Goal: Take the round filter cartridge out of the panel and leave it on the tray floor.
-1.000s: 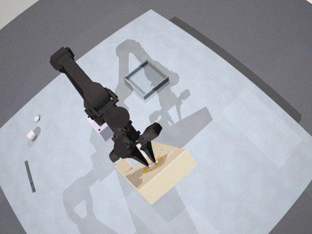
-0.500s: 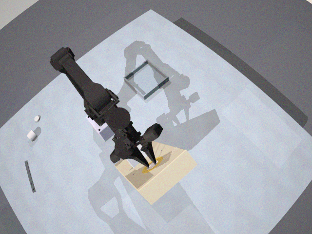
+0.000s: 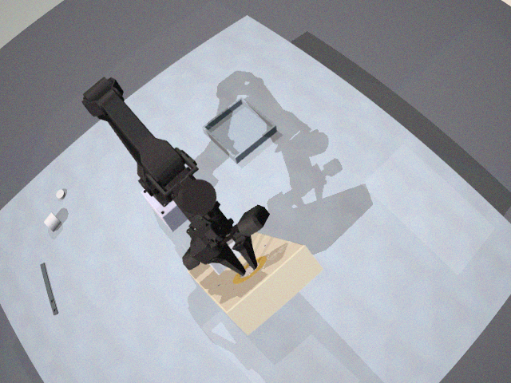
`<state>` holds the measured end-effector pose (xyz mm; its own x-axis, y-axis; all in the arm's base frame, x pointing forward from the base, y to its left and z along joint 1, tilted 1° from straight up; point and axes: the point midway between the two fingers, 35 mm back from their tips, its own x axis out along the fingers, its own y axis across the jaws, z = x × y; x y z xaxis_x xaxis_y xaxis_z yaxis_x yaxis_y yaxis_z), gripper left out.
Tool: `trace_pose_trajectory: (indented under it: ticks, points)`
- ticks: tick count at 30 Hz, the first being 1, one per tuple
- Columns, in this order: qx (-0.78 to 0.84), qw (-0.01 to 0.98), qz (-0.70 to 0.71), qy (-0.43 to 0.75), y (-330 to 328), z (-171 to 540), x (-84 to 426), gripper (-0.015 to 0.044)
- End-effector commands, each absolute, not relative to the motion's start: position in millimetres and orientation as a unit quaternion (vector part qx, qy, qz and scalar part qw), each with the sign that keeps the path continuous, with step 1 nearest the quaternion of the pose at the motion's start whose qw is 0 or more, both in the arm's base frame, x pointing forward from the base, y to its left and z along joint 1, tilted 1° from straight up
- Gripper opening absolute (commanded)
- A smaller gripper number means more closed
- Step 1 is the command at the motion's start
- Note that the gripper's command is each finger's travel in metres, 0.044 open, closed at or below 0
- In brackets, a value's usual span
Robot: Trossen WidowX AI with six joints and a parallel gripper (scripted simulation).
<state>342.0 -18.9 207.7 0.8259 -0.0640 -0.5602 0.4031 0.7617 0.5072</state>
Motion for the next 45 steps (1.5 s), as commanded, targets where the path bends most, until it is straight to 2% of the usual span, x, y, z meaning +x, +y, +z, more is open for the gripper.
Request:
trace_pose_trajectory:
  ticks: [1, 26, 35, 37, 45]
  points:
    - [0.319, 0.901, -0.128, 0.266, -18.6, 206.3, 344.2, 0.0117]
    - [0.319, 0.901, -0.128, 0.265, -19.0, 202.9, 349.2, 0.0117]
    - [0.32, 0.9, -0.13, 0.266, -19.1, 204.9, 345.4, 0.0057]
    - [0.32, 0.9, -0.13, 0.266, -19.1, 204.9, 345.4, 0.0004]
    - [0.396, 0.87, -0.151, 0.253, -19.1, 203.0, 348.9, 0.0]
